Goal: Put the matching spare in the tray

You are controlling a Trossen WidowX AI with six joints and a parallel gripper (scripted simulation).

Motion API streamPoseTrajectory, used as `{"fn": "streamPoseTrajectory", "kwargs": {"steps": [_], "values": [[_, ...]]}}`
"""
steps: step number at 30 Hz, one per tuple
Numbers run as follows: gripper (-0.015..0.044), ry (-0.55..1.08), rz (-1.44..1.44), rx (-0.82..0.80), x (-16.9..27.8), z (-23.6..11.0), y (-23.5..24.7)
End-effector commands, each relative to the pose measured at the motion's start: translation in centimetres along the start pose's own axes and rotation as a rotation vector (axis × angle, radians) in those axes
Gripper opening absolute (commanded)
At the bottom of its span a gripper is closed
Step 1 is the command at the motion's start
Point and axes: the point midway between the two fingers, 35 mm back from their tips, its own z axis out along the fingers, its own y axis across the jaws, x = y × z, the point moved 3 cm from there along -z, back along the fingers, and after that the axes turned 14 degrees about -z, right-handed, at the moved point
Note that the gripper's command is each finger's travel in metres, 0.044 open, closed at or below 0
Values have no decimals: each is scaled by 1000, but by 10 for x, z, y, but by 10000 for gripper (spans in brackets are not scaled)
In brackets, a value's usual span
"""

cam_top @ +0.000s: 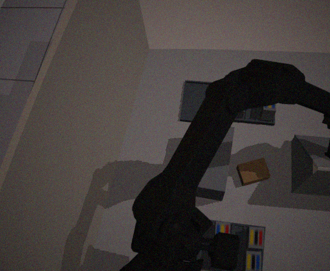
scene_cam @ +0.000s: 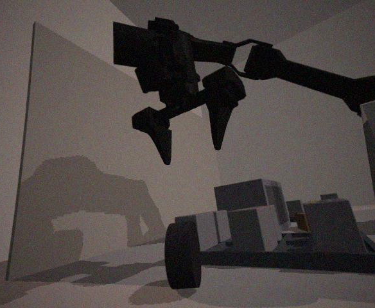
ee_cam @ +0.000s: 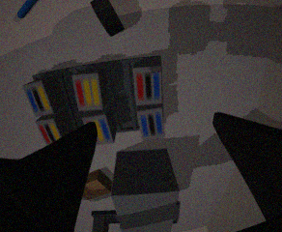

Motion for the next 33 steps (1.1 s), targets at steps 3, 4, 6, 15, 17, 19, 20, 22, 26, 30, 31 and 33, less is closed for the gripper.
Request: {"fn": "streamPoseTrajectory", "kwargs": {"steps": [3, 4, 6, 15, 17, 19, 20, 22, 26, 30, 31, 33], "values": [[335, -11, -14, 3, -2, 26, -4], [309, -10, -14, 3, -2, 33, -4], [300, -10, -14, 3, -2, 39, -4], [300, -10, -14, 3, -2, 40, -4], [300, -10, -14, 3, -2, 42, -4], [300, -10, -14, 4, -2, 45, -4], [300, -10, -14, 4, -2, 46, -4], [300, -10, -14, 4, -2, 50, -5], [300, -10, -14, 4, -2, 56, -5], [300, -10, -14, 4, -2, 63, -5], [300, -10, -14, 4, -3, 65, -6], [300, -10, -14, 4, -3, 68, -6]]}}
